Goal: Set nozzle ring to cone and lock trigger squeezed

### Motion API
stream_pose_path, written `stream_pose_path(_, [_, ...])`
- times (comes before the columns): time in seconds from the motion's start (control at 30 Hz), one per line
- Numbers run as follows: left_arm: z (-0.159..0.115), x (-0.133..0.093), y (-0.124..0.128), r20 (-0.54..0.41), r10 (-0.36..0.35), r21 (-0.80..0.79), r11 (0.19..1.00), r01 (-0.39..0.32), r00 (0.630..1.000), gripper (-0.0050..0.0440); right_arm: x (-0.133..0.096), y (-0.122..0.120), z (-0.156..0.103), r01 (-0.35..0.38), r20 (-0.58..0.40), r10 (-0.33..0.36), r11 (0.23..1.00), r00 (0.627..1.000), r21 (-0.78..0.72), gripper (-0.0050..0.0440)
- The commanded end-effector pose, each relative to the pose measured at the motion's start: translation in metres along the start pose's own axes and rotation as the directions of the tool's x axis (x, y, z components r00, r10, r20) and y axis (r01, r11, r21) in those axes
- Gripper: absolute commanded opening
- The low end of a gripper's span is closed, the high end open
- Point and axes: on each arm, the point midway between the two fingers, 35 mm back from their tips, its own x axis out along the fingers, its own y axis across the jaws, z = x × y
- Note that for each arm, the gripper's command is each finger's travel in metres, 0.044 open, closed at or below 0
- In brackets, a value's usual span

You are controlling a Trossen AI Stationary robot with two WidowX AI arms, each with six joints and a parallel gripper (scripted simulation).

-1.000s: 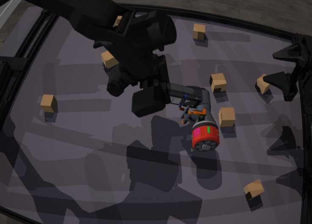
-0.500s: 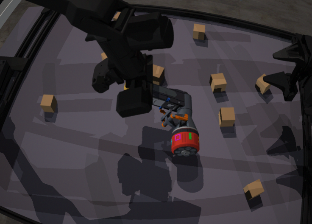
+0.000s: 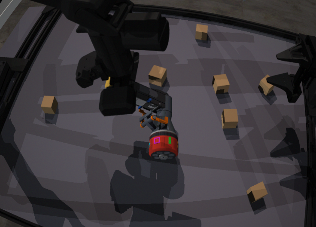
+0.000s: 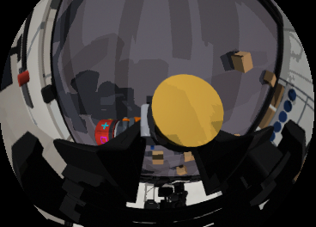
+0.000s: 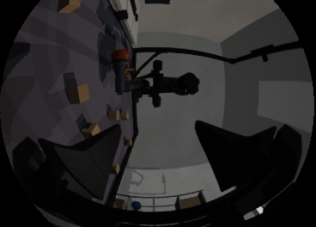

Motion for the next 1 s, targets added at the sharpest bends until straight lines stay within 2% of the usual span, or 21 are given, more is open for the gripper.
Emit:
stream_pose_path(0.0, [0.007, -0.023, 0.006, 0.026, 0.0, 0.004, 1.0, 0.0, 1.0, 0.0, 0.0, 0.0, 0.0, 0.0, -0.001, 0.0, 1.0, 1.0, -0.002, 0.04])
stream_pose_path(0.2, [0.026, -0.038, 0.007, 0.108, -0.021, 0.011, 1.0, 0.02, 0.994, 0.0, 0.0, 0.0, 0.0, 0.0, -0.001, 0.0, 1.0, 1.0, -0.002, 0.04])
stream_pose_path(0.4, [0.035, -0.045, 0.008, 0.146, -0.031, 0.014, 0.999, 0.029, 0.989, 0.0, 0.0, 0.0, 0.0, 0.0, -0.001, 0.0, 1.0, 1.0, -0.002, 0.04])
stream_pose_path(0.97, [0.035, -0.046, 0.008, 0.148, -0.031, 0.014, 0.999, 0.03, 0.989, 0.0, 0.0, 0.0, 0.0, 0.0, -0.001, 0.0, 1.0, 1.0, -0.002, 0.04])
